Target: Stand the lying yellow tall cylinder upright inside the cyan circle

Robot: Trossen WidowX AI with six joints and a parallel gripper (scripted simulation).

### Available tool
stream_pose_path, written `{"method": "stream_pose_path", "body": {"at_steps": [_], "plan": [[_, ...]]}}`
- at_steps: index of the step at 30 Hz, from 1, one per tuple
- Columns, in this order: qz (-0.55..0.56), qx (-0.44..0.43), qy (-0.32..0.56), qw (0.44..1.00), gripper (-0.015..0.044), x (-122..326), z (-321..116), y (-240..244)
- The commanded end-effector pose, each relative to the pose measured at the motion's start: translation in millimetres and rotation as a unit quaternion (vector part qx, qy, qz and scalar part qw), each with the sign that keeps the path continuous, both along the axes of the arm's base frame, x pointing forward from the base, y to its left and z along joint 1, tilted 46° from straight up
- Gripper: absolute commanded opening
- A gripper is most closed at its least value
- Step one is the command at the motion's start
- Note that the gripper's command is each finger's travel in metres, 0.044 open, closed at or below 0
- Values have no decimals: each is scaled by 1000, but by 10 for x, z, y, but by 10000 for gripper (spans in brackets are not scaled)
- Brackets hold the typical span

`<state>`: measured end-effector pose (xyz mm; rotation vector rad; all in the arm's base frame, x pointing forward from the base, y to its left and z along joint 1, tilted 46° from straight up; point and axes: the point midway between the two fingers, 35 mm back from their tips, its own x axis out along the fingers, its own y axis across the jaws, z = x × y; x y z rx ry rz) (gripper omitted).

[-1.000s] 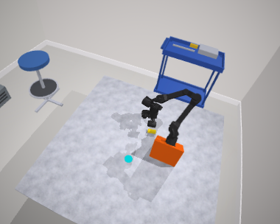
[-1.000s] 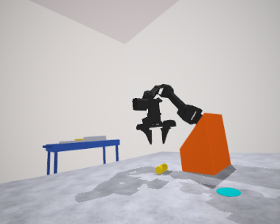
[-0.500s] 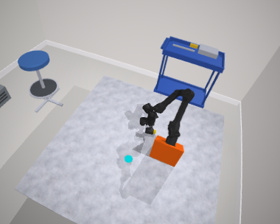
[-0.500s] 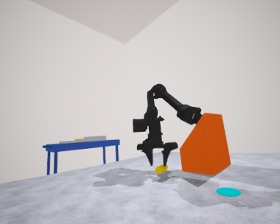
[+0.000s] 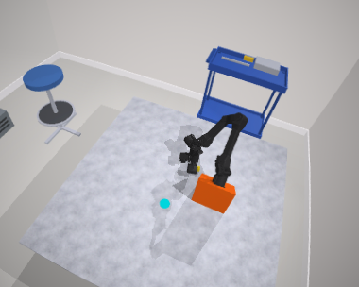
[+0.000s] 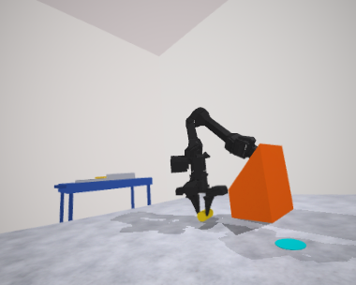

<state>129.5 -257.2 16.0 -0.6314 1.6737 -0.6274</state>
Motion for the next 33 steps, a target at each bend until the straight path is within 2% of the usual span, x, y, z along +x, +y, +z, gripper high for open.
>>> {"method": "stream_pose_path", "body": {"at_steps": [1, 33], "plan": [[3, 3, 2, 1000, 105, 8, -4, 14], [2, 7, 0, 1000, 105, 210, 665, 695]]}}
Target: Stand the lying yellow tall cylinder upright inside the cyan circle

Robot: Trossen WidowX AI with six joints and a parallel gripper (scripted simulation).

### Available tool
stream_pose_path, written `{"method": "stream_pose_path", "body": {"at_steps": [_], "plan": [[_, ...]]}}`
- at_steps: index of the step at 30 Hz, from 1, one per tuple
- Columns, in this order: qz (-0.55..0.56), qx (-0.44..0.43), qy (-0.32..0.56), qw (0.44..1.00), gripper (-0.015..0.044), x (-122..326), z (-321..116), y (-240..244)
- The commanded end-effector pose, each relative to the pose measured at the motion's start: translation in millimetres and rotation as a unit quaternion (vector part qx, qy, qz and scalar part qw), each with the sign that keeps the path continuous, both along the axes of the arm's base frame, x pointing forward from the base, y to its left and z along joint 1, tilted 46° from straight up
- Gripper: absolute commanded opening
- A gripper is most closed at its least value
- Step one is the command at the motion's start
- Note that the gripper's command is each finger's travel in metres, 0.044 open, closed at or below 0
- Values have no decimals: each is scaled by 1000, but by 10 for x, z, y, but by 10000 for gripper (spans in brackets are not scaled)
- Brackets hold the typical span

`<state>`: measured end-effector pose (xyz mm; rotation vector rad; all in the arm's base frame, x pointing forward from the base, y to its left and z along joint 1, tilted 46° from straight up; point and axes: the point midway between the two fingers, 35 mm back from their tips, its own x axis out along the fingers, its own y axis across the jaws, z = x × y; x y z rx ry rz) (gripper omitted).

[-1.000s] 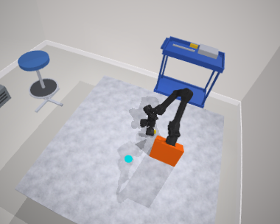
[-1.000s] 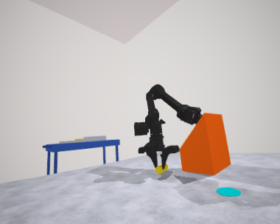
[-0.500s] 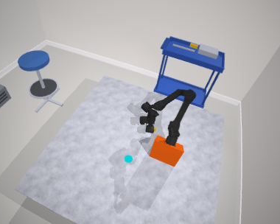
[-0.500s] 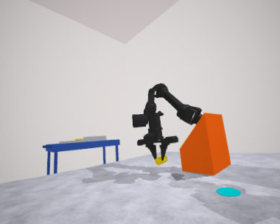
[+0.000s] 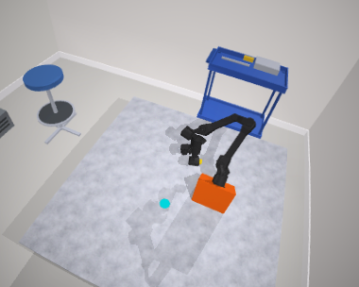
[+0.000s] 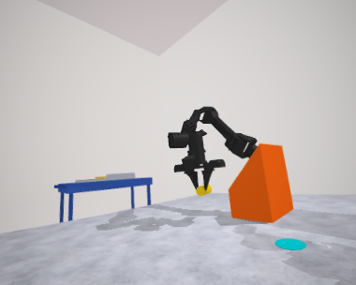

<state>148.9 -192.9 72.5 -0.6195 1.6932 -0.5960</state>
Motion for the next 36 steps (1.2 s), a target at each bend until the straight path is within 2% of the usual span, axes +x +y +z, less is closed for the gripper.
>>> {"method": "stream_pose_path", "body": {"at_steps": [1, 8, 36], "plan": [[0, -8, -7, 1000, 105, 13, 125, 73], [4, -8, -5, 1000, 105, 20, 179, 134], [118, 52, 79, 988, 105, 644, -236, 571]]}}
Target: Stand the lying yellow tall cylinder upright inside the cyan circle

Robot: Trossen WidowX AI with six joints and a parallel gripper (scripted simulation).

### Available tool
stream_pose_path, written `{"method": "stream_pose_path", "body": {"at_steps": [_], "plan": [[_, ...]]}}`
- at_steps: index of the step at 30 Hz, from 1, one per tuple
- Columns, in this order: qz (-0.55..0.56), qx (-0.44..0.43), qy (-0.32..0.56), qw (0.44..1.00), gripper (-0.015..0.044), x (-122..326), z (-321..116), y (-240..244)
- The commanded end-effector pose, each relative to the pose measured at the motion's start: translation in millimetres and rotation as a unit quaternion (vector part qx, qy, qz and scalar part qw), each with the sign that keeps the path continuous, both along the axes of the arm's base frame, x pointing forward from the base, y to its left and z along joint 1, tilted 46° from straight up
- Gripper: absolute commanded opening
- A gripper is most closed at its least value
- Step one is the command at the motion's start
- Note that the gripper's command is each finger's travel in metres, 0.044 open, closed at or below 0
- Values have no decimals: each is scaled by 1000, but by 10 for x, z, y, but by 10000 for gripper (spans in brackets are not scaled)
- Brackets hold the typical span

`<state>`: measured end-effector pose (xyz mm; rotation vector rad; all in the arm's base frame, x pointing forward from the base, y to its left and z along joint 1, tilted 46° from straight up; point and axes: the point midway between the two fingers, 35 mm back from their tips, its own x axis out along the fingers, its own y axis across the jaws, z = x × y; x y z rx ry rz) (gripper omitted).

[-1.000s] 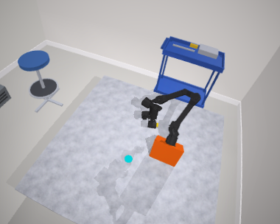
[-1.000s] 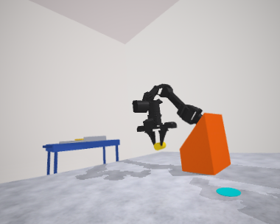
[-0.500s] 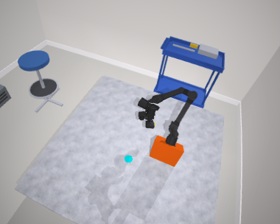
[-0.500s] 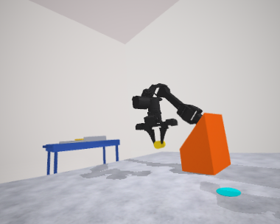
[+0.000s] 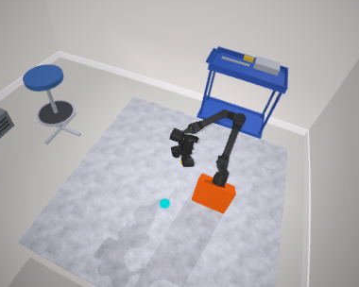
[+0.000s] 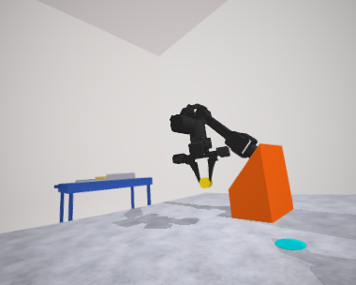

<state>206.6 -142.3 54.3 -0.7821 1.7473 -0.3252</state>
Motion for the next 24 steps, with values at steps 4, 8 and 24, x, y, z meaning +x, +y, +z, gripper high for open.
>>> {"method": "stream_pose_path", "body": {"at_steps": [4, 8, 24], "plan": [[26, 14, 21, 999, 105, 140, -125, 145], [42, 20, 35, 998, 105, 207, -198, 229], [100, 38, 89, 990, 105, 422, -509, 588]]}}
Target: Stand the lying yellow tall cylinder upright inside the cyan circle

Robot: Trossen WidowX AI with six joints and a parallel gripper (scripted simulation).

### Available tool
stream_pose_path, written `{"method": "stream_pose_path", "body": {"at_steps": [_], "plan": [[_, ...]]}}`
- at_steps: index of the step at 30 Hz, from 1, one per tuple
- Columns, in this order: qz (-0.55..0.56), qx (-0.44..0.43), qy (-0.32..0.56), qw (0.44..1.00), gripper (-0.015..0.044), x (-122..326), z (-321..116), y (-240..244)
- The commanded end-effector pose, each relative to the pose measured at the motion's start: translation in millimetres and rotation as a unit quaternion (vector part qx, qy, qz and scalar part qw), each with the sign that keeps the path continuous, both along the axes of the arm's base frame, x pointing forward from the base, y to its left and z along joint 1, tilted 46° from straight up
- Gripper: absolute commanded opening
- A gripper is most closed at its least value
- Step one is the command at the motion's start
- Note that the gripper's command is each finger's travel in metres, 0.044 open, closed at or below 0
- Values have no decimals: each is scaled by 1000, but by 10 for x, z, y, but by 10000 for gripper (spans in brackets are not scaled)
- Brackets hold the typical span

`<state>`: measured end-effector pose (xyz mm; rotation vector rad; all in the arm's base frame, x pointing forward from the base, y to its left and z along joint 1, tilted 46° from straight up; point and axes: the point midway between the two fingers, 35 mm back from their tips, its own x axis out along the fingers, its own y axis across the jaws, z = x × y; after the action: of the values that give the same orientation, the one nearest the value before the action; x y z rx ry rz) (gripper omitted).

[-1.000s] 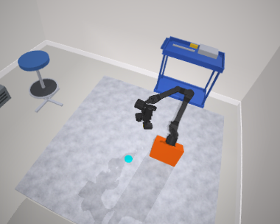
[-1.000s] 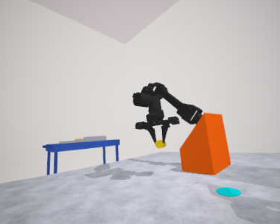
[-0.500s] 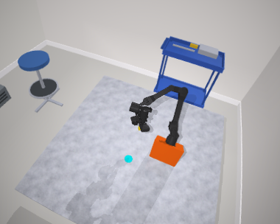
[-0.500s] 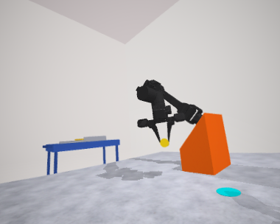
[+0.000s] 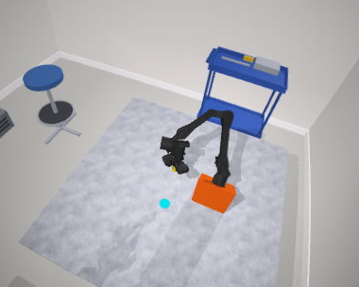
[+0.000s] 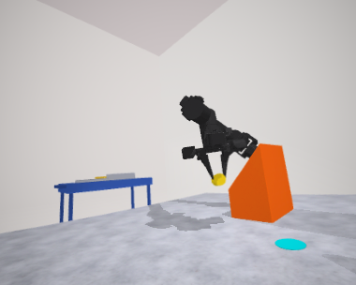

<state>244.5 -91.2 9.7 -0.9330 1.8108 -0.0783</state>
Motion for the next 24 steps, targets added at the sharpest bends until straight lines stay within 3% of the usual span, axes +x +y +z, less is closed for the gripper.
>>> {"method": "stream_pose_path", "body": {"at_steps": [1, 24], "plan": [[12, 4, 11, 1000, 105, 55, -83, 99], [83, 6, 79, 993, 105, 209, -577, 628]]}}
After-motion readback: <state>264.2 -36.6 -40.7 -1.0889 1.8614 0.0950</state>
